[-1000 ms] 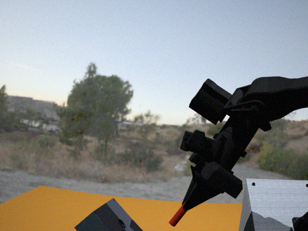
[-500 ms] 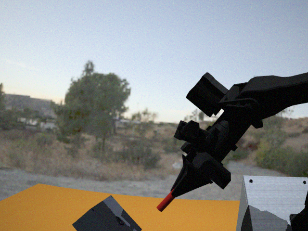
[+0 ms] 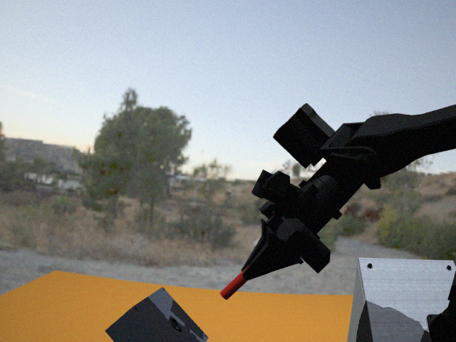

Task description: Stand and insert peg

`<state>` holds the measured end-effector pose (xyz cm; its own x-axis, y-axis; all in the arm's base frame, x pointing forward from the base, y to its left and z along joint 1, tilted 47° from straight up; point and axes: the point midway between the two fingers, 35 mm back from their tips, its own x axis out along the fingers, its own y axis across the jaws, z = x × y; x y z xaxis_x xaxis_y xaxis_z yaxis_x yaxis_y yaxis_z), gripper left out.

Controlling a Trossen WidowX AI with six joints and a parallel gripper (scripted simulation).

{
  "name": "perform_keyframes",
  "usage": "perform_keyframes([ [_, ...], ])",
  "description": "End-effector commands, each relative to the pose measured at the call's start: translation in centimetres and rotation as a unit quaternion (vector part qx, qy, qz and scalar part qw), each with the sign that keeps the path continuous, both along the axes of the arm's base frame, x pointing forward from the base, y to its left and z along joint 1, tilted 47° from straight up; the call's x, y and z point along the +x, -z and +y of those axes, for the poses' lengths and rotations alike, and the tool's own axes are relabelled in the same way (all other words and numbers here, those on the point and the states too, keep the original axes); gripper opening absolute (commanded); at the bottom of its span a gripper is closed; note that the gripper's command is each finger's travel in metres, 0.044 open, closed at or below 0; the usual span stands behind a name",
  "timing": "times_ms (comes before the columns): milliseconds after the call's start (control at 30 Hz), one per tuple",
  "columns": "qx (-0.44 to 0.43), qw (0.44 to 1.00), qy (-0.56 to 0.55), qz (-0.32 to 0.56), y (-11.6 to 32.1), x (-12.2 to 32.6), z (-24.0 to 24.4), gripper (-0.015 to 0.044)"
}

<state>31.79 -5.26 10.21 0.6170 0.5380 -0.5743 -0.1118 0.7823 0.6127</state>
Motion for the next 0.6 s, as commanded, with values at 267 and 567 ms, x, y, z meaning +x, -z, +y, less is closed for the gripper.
perform_keyframes([
  [267, 0.000, 1.000, 0.004, -0.001, 1.3, 1.3, 0.3, 0.0000],
  [567, -0.003, 1.000, 0.006, -0.006, 2.0, 2.3, 0.6, 0.0000],
])
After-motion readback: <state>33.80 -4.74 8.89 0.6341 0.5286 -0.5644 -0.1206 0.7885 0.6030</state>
